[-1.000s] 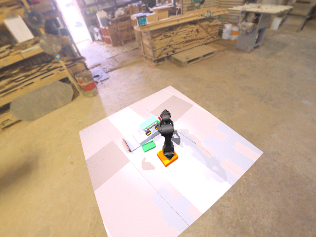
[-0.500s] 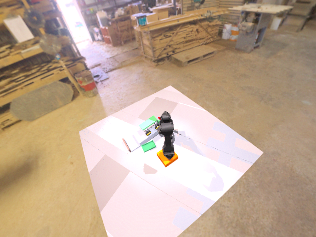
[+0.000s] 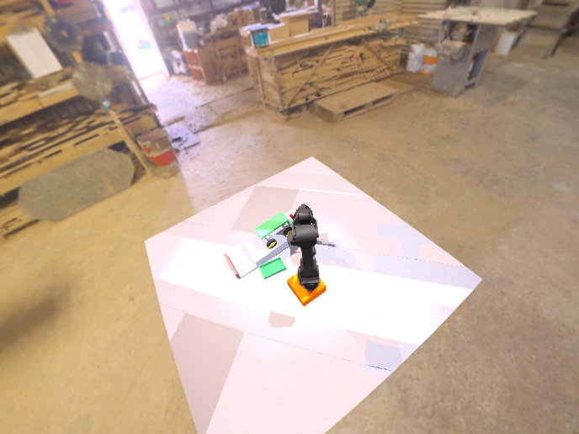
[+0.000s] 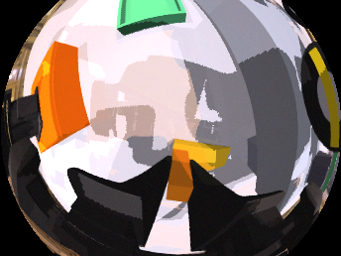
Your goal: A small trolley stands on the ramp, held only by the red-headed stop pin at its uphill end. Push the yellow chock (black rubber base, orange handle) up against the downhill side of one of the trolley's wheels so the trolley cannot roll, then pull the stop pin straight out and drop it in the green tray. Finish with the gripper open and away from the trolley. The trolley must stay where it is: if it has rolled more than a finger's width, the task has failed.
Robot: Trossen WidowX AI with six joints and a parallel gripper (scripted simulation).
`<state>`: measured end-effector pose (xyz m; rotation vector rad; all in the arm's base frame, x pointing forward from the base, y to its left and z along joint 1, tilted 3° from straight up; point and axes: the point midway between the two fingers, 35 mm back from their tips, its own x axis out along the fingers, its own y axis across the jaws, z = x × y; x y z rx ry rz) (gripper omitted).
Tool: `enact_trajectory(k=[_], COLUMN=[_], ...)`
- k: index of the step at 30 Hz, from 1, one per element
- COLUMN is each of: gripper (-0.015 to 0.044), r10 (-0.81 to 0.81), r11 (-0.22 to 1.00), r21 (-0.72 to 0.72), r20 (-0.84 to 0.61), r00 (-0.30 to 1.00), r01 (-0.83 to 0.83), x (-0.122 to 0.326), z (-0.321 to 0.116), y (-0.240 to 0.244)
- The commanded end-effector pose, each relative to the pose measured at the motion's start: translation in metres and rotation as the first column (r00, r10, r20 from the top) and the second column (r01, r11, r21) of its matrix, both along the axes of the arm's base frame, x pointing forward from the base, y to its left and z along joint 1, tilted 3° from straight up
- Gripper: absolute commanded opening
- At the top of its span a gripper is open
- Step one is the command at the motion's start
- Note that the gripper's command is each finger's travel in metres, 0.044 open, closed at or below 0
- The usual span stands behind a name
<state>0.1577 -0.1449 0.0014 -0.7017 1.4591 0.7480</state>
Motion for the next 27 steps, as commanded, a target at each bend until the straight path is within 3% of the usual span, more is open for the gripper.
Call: enact_trajectory(k=[1,27], gripper=[0.0,0.0], r10=[0.0,0.002], r11=[1.0,1.0], r21=[-0.001,0.0], r20=[0.0,-0.01], r00=[1.0,1.0], r01=[0.0,-0.002], x=[0.001,0.001], z=[0.003,0.087], y=[0.0,0.002])
